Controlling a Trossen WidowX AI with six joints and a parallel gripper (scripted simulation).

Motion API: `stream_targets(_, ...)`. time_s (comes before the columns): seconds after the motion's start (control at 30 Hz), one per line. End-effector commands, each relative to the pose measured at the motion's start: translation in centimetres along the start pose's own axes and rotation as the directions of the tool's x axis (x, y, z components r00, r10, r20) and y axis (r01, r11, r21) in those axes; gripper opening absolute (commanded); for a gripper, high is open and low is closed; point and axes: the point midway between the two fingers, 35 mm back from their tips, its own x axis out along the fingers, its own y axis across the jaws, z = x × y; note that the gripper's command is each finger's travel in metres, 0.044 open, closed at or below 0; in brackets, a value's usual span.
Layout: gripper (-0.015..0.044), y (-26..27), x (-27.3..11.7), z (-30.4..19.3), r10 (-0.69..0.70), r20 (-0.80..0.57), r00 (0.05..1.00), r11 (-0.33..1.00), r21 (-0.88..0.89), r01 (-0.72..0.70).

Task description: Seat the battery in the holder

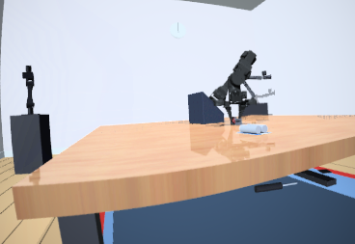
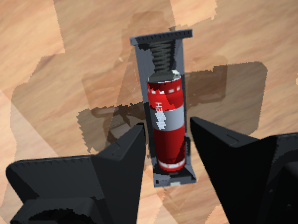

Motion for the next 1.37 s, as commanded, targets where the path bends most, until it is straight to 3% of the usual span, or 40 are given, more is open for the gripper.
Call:
stream_targets(0.0, 0.0172, -0.1, -1.0, 0.2, -0.002, 0.007, 1.0, 1.0, -0.006, 0.002)
stream_targets(0.2, 0.0172, -0.1, -1.2, 0.2, -0.002, 0.007, 1.0, 1.0, -0.007, 0.002)
stream_targets(0.53, 0.0434, -0.3, -8.2, -0.1, -0.005, 0.007, 1.0, 1.0, -0.006, 0.005)
stream_targets(1.33, 0.044, -0.3, -8.4, 0.0, -0.005, 0.007, 1.0, 1.0, -0.006, 0.005)
